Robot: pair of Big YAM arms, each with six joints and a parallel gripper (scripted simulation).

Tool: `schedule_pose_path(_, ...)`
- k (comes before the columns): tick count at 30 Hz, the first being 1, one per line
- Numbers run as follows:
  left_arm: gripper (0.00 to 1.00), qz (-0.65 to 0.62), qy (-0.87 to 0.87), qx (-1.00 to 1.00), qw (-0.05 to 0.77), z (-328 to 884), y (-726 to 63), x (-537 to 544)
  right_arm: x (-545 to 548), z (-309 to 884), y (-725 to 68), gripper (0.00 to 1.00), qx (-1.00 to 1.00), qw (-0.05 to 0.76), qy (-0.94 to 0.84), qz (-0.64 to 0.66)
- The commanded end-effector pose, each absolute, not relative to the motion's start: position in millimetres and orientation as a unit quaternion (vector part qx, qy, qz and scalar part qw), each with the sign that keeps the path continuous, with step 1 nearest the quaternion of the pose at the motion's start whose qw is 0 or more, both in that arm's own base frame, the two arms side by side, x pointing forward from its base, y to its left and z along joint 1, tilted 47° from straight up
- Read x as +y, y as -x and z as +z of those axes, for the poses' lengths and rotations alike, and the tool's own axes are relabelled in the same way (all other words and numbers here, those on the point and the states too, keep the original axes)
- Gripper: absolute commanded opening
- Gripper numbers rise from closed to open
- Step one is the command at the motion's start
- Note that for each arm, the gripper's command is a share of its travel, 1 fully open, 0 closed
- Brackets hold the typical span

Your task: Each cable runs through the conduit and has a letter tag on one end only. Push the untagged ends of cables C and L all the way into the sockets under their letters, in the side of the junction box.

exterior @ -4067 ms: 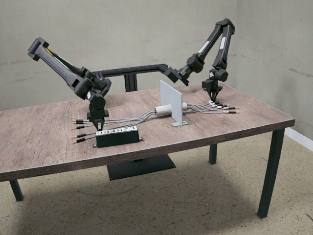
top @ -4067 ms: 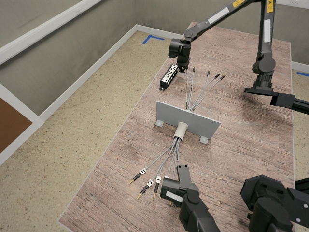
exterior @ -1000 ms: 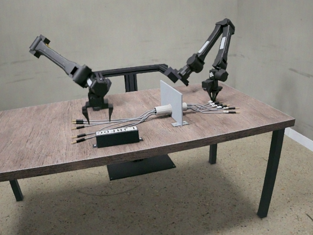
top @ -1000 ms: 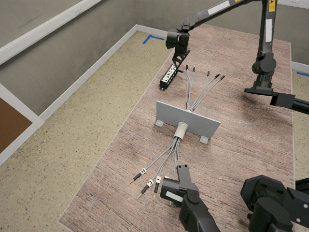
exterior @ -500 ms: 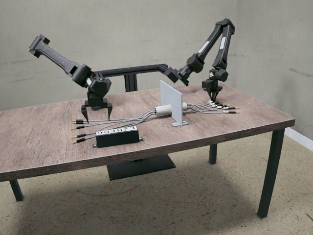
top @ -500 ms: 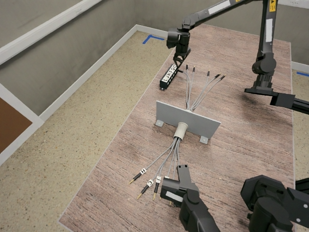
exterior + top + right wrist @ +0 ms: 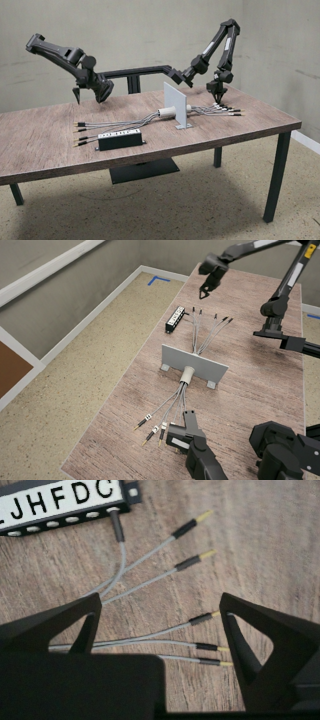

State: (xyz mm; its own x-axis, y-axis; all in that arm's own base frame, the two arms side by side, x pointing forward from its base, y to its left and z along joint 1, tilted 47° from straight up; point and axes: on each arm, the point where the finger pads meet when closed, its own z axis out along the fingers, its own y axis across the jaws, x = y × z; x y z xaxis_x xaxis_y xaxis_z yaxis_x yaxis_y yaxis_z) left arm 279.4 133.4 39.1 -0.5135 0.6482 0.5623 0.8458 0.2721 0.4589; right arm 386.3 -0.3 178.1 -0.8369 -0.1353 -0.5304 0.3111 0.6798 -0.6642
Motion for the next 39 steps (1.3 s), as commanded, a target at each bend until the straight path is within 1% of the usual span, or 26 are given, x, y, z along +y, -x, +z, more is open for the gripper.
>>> schedule_pose_path(1, 0.05, -0.373, 0.475, -0.786, 0.131, 39.8, -280.4, 133.3, 9.5, 189.0, -357.8, 1.0, 0.858, 0.335, -0.058, -0.385)
schedule_pose_path(5, 0.05, -0.373, 0.475, -0.786, 0.131, 39.8, -280.4, 133.3, 11.9, 206.2, -323.7, 1.0, 0.837, 0.381, -0.057, -0.389)
schedule_pose_path(10, 0.05, -0.373, 0.475, -0.786, 0.131, 39.8, -280.4, 133.3, 14.3, 219.7, -302.2, 1.0, 0.818, 0.418, -0.057, -0.391)
schedule_pose_path(39, 0.05, -0.382, 0.465, -0.789, 0.126, 47.6, -284.7, 140.1, 13.5, 228.1, -301.7, 1.0, 0.811, 0.423, -0.056, -0.4)
